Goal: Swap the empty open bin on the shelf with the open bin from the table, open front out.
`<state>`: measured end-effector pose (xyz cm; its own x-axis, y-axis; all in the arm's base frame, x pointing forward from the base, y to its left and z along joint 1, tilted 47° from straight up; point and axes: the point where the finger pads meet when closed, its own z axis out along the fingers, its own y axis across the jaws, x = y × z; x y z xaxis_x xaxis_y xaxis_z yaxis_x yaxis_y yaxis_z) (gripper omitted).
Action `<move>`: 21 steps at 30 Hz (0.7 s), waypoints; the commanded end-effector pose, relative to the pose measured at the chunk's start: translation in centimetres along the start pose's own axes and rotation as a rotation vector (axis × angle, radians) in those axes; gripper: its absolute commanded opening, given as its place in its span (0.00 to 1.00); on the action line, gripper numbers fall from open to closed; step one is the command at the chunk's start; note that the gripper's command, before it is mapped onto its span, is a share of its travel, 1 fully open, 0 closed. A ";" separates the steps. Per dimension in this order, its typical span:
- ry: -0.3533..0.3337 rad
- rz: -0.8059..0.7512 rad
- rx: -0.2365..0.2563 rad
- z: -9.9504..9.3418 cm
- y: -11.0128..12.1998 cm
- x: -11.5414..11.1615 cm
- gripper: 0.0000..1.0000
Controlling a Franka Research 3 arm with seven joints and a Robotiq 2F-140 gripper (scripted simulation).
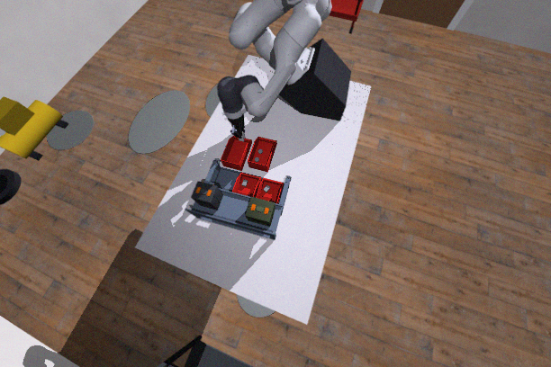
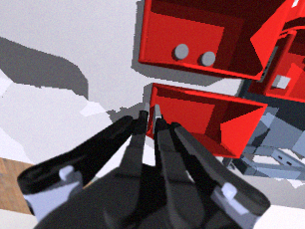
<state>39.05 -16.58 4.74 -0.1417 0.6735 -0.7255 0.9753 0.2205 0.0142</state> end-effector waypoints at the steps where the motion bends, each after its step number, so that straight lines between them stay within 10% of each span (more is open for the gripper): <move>1: -0.001 -0.009 -0.005 0.0 0.2 0.0 0.00; 10: -0.001 -0.009 -0.005 0.0 0.2 0.0 0.00; 11: -0.001 -0.009 -0.005 0.0 0.2 0.0 0.57; 21: -0.001 -0.009 -0.005 0.0 0.2 0.0 0.57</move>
<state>39.12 -16.60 4.78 -0.1462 0.6712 -0.7267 0.9742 0.2253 0.0121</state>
